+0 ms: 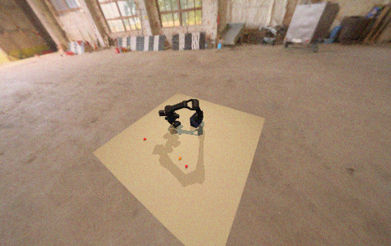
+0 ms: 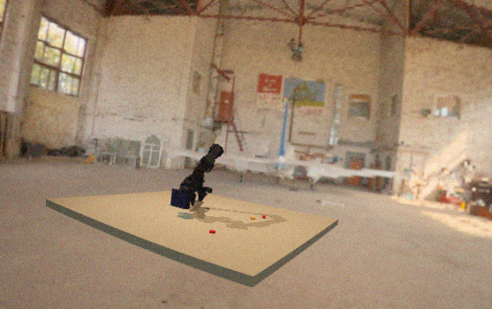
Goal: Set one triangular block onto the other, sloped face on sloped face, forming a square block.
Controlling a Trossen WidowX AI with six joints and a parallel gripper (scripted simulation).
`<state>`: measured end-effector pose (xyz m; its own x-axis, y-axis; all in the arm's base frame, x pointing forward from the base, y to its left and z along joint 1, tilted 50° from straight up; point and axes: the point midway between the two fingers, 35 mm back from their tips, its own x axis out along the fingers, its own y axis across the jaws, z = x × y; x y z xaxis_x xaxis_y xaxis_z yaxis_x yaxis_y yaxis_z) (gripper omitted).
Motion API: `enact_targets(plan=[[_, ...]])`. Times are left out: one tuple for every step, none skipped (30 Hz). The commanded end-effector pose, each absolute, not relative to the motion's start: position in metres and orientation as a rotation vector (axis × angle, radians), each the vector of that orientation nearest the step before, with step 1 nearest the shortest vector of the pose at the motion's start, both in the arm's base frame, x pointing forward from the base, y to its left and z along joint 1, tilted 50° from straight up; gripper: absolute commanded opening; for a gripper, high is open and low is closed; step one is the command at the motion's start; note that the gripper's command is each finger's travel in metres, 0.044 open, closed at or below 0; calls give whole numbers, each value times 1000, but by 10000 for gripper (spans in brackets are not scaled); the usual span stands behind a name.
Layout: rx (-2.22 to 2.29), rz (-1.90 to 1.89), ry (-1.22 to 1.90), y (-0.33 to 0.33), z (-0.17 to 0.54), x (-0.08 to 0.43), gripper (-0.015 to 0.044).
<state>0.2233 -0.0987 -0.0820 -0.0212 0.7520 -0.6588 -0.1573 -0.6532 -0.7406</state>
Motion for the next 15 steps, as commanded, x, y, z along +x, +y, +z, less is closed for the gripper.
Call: enact_targets(plan=[[-1594,1746,-627,-98,-83,224,0],[-1594,1746,-627,-97,-83,225,0],[-1594,1746,-627,-97,-84,225,0],[-1594,1746,-627,-96,-84,225,0],[-1594,1746,-627,-96,-85,225,0],[-1594,1746,-627,-96,-85,226,0],[-1594,1746,-627,-95,-86,226,0],[-1594,1746,-627,-95,-86,226,0],[-1594,1746,-627,-94,-86,226,0],[-1594,1746,-627,-94,-87,227,0],[-1594,1746,-627,-93,-87,227,0],[-1594,1746,-627,-93,-88,227,0],[-1594,1746,-627,-92,-88,227,0],[-1594,1746,-627,-92,-89,228,0],[-1594,1746,-627,-92,-89,228,0]])
